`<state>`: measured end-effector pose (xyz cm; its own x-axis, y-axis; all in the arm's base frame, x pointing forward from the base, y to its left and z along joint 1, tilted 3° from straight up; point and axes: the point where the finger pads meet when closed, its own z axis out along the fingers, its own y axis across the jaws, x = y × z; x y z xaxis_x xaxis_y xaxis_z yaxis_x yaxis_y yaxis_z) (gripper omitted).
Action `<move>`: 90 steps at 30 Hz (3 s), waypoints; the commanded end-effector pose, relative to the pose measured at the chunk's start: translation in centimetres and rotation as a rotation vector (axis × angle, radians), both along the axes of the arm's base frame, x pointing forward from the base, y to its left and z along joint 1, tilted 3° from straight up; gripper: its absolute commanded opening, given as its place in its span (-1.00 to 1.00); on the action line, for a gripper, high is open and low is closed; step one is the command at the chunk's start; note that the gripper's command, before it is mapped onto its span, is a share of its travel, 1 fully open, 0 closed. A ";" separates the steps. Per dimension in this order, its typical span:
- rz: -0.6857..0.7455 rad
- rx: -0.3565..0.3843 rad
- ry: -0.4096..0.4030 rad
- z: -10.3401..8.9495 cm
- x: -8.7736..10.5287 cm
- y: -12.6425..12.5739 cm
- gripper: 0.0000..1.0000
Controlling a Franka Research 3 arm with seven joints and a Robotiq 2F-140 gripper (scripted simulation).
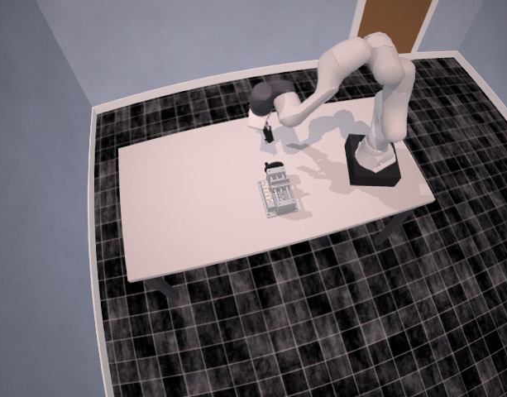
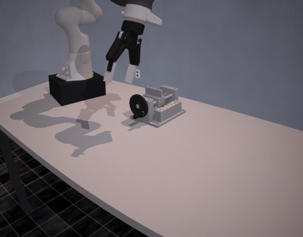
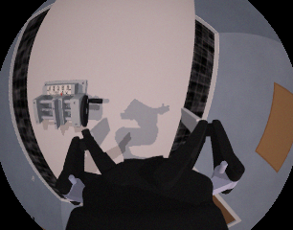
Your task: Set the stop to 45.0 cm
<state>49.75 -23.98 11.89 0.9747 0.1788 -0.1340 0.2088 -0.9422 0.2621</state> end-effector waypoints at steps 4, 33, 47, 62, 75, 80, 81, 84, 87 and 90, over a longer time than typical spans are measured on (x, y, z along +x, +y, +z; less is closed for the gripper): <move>0.014 0.005 0.018 3.4 -0.4 -0.1 1.00; -0.314 0.049 -0.086 7.4 -0.4 1.9 1.00; -0.575 0.083 -0.151 5.8 -0.3 3.6 1.00; -0.884 0.117 -0.211 4.2 -0.3 5.4 1.00; -1.043 0.132 -0.235 3.4 -0.3 6.3 1.00; -1.199 0.145 -0.255 2.7 -0.4 7.1 1.00; -1.199 0.145 -0.255 2.7 -0.4 7.1 1.00; -1.347 0.154 -0.269 2.0 -0.4 7.8 1.00; -1.347 0.154 -0.269 2.0 -0.4 7.8 1.00; -1.347 0.154 -0.269 2.0 -0.4 7.8 1.00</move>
